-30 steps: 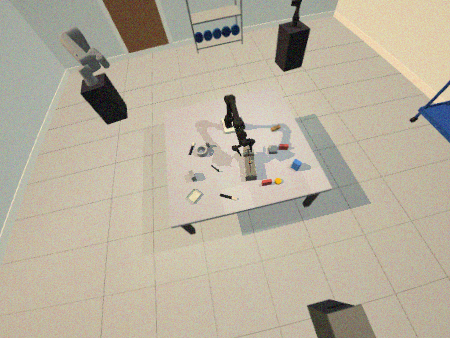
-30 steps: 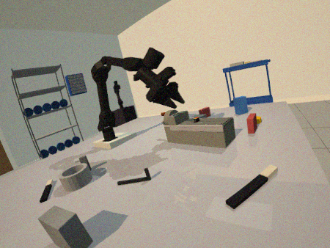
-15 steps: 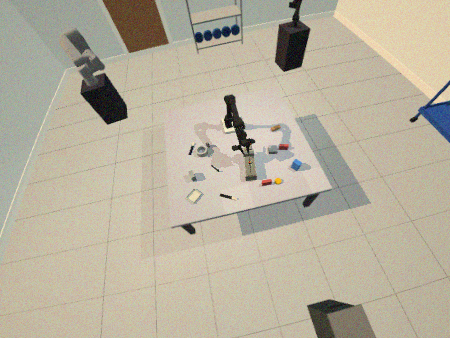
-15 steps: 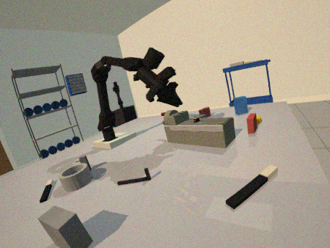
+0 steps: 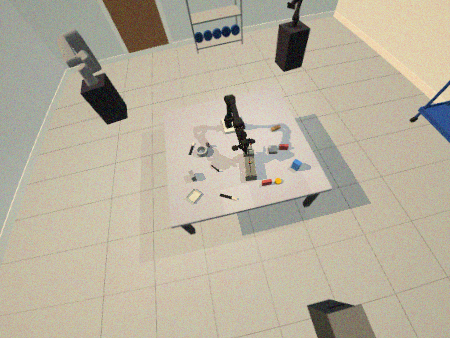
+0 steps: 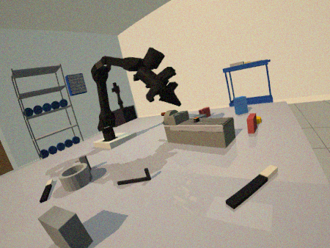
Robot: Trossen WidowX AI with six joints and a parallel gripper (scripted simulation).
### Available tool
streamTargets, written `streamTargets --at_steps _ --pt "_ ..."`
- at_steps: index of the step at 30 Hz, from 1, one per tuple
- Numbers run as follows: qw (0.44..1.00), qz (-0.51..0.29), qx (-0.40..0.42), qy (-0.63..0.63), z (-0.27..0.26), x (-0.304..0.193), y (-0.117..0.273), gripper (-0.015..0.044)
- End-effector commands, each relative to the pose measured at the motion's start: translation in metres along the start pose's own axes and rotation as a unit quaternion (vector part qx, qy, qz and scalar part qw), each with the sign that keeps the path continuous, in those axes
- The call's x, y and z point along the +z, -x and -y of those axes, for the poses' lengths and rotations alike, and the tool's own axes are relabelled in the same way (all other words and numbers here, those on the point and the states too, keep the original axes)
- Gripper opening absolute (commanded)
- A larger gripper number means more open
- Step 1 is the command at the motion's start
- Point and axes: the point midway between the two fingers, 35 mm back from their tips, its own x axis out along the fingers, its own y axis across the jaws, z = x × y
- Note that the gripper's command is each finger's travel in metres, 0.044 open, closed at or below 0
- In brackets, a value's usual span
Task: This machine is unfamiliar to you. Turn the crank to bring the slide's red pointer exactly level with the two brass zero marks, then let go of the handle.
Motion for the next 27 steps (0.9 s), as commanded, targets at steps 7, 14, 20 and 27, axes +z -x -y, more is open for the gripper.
streamTargets --at_steps 7,14,20,27 --pt "1.0 0.0 0.0 0.0 0.0 0.0 0.0 0.0" --pt "1.0 0.0 0.0 0.0 0.0 0.0 0.0 0.0184" --pt "1.0 0.0 0.0 0.0 0.0 0.0 0.0 0.0341" --pt "1.0 0.0 0.0 0.0 0.0 0.0 0.0 0.0387"
